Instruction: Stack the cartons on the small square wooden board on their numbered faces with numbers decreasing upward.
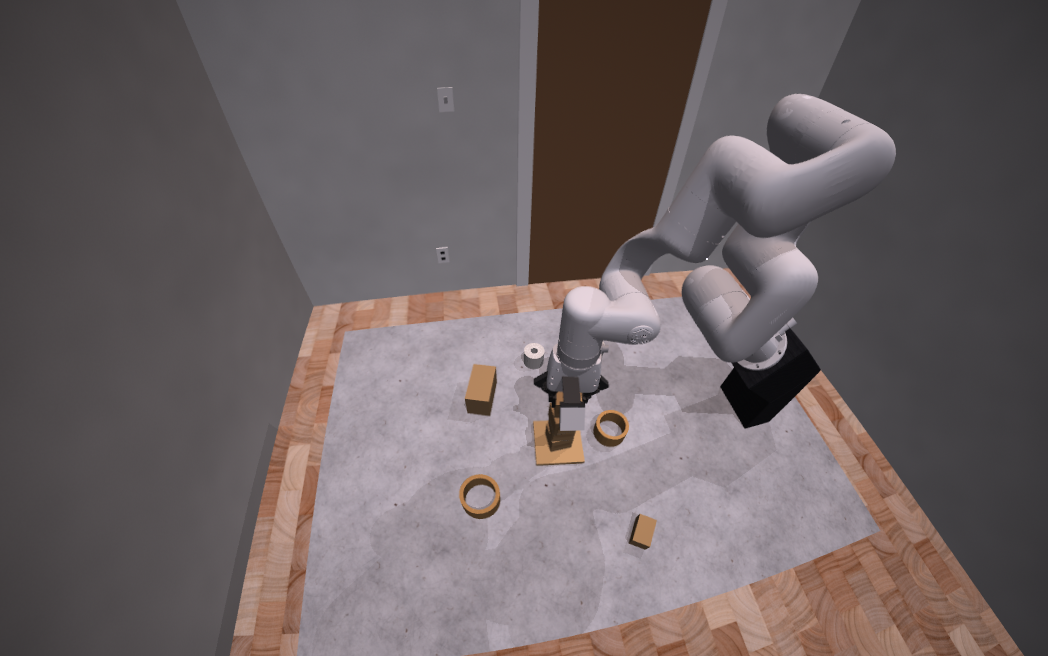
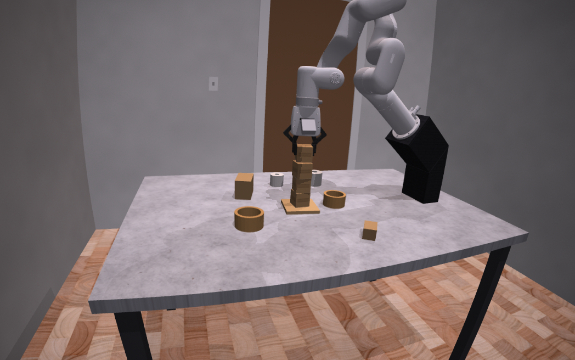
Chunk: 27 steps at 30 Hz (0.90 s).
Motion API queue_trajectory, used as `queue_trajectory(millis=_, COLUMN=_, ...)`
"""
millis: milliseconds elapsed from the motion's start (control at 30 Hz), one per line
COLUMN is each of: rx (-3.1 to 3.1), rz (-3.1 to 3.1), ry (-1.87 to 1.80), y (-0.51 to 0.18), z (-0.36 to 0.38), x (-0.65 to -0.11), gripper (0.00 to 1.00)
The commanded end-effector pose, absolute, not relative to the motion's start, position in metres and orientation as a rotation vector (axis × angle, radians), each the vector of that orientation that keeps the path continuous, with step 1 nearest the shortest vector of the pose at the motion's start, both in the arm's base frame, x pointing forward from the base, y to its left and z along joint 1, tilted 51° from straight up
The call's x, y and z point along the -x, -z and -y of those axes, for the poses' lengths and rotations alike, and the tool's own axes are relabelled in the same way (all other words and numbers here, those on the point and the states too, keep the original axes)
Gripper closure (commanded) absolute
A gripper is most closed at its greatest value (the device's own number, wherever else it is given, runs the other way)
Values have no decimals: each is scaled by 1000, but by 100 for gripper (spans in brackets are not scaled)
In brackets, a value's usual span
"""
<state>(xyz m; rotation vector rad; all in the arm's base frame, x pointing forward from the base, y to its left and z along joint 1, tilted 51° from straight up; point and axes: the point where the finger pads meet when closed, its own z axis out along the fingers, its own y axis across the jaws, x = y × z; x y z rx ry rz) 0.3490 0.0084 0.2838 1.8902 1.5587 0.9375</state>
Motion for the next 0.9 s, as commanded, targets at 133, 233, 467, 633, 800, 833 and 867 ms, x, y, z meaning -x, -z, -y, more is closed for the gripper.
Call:
queue_trajectory(millis=133, rx=-1888, rz=-1557, ry=-940, y=-284, z=-9, x=-352, gripper=100)
queue_trajectory(millis=233, rx=-1888, rz=-1557, ry=-940, y=-284, z=-9, x=-352, gripper=100)
queue_trajectory(millis=467, rx=-1888, rz=-1557, ry=-940, y=-284, z=-9, x=-352, gripper=0)
queue_trajectory(millis=633, rx=-1888, rz=-1557, ry=-940, y=-284, z=-9, x=-352, gripper=0)
queue_trajectory(millis=800, rx=-1888, rz=-1557, ry=-940, y=-284, z=-9, x=-352, gripper=0)
queue_trajectory(millis=833, rx=-1888, rz=-1557, ry=-940, y=-284, z=-9, x=-352, gripper=0)
queue_trajectory(millis=867, rx=-1888, rz=-1557, ry=-940, y=-284, z=-9, x=-352, gripper=0)
